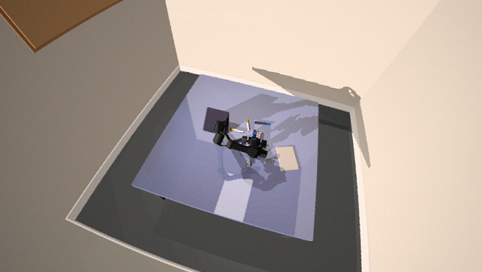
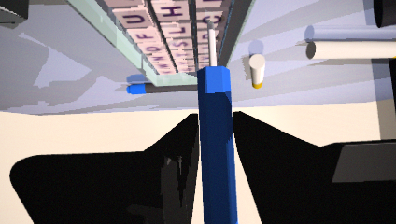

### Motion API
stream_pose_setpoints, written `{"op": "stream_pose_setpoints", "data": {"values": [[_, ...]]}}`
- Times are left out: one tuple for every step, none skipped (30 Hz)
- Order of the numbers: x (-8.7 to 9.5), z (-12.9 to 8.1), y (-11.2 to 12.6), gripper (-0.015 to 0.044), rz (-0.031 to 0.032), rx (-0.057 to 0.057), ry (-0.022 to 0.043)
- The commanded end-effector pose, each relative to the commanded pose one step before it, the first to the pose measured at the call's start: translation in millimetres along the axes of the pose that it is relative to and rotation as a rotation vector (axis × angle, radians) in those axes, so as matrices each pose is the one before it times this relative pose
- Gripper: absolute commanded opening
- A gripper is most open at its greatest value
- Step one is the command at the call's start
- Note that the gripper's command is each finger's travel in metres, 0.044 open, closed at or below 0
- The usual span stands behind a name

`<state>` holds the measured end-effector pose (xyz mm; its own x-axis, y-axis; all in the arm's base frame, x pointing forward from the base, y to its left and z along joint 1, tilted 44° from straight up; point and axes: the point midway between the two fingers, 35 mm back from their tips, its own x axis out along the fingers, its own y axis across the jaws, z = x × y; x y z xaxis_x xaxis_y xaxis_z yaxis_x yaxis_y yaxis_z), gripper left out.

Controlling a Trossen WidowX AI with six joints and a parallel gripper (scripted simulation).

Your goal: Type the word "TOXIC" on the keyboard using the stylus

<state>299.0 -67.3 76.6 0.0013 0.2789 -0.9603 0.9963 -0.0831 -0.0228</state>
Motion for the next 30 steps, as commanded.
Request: {"op": "stream_pose_setpoints", "data": {"values": [[1.64,1.59,-0.76,0.0081,-0.00228,-0.0031,-0.00096],[0.20,0.35,0.00,0.0081,0.00000,0.0000,-0.00002],[0.20,0.35,0.00,0.0081,0.00000,0.0000,-0.00002],[0.20,0.35,0.00,0.0081,0.00000,0.0000,-0.00002],[0.20,0.35,0.00,0.0081,0.00000,0.0000,-0.00002],[0.20,0.35,0.00,0.0081,0.00000,0.0000,-0.00002],[0.20,0.35,0.00,0.0081,0.00000,0.0000,-0.00002],[0.20,0.35,0.00,0.0081,0.00000,0.0000,-0.00002],[0.20,0.35,0.00,0.0081,0.00000,0.0000,-0.00002],[-0.38,-0.67,0.00,0.0081,0.00001,0.0000,0.00004],[-0.38,-0.67,0.00,0.0081,0.00001,0.0000,0.00004],[0.00,0.00,0.00,0.0081,0.00000,0.0000,0.00000],[0.00,0.00,0.00,0.0081,0.00000,0.0000,0.00000],[0.00,0.00,0.00,0.0081,0.00000,0.0000,0.00000],[0.00,0.00,0.00,0.0081,0.00000,0.0000,0.00000],[0.00,0.00,0.00,0.0081,0.00000,0.0000,0.00000],[0.00,0.00,0.00,0.0081,0.00000,0.0000,0.00000],[-0.64,-1.11,0.09,0.0081,0.00002,0.0000,0.00003],[-1.13,-1.95,0.14,0.0081,0.00003,0.0000,0.00006],[-1.68,-2.90,0.18,0.0081,0.00005,0.0000,0.00010],[-2.33,-4.05,0.18,0.0081,0.00005,0.0000,0.00016],[-2.48,-4.34,0.11,0.0081,0.00004,0.0000,0.00021],[-2.76,-4.85,0.03,0.0081,0.00003,0.0000,0.00028],[-3.12,-5.51,-0.09,0.0081,0.00000,0.0000,0.00037],[-2.84,-5.04,-0.20,0.0081,-0.00002,0.0000,0.00038],[-1.76,-3.14,-0.18,0.0081,-0.00003,0.0000,0.00026],[-0.59,-1.05,-0.07,0.0081,-0.00001,0.0000,0.00009],[0.00,0.00,0.00,0.0081,0.00000,0.0000,0.00000],[0.00,0.00,0.00,0.0081,0.00000,0.0000,0.00000],[0.00,0.00,0.00,0.0081,0.00000,0.0000,0.00000]]}}
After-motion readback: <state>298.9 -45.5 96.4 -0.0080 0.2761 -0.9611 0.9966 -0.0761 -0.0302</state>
